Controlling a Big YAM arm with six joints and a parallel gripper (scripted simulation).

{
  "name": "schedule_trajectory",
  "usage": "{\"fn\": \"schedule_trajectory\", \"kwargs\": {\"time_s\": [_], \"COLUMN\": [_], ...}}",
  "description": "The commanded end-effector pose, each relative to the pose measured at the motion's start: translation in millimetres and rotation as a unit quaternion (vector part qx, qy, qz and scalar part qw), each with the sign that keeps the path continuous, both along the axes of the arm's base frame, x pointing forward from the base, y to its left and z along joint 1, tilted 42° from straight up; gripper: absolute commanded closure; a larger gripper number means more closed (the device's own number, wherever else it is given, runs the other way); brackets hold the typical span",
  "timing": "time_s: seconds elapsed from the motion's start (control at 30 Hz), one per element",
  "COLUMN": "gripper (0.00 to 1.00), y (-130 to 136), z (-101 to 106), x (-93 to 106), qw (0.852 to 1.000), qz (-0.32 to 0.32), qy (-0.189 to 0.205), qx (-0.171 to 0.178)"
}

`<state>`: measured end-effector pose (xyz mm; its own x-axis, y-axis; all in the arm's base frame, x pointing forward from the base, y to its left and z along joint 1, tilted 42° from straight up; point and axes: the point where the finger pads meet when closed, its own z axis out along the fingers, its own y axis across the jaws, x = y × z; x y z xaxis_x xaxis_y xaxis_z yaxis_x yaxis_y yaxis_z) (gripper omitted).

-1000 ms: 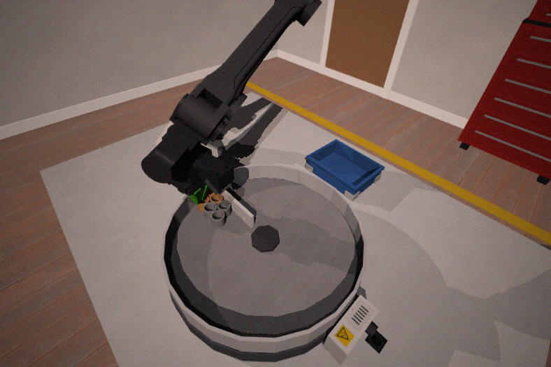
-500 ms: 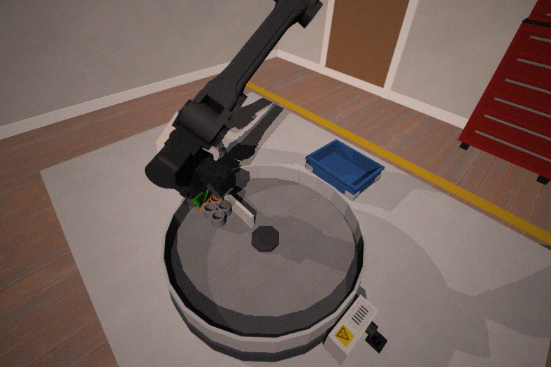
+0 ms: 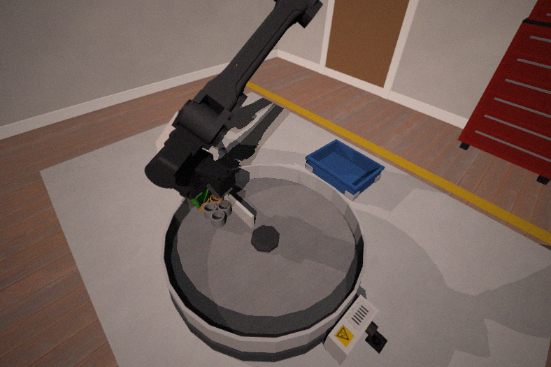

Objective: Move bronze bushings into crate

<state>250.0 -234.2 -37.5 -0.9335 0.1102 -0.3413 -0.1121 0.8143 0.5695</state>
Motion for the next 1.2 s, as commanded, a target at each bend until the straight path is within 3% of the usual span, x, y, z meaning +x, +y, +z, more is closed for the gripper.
{"fn": "schedule_trajectory", "kwargs": {"time_s": [0.0, 0.6, 0.63, 1.17], "gripper": [0.87, 0.87, 1.00, 1.00], "y": [-2.1, -2.1, -2.1, 2.5], "z": [-1.5, -1.5, -1.5, 1.3], "x": [-3.9, -3.9, -3.9, -3.7], "qw": [1.000, 1.000, 1.000, 1.000], "qz": [-0.012, -0.012, -0.012, -0.008], "qy": [0.002, 0.002, 0.002, 0.005], "qx": [0.001, 0.001, 0.001, 0.008]}}
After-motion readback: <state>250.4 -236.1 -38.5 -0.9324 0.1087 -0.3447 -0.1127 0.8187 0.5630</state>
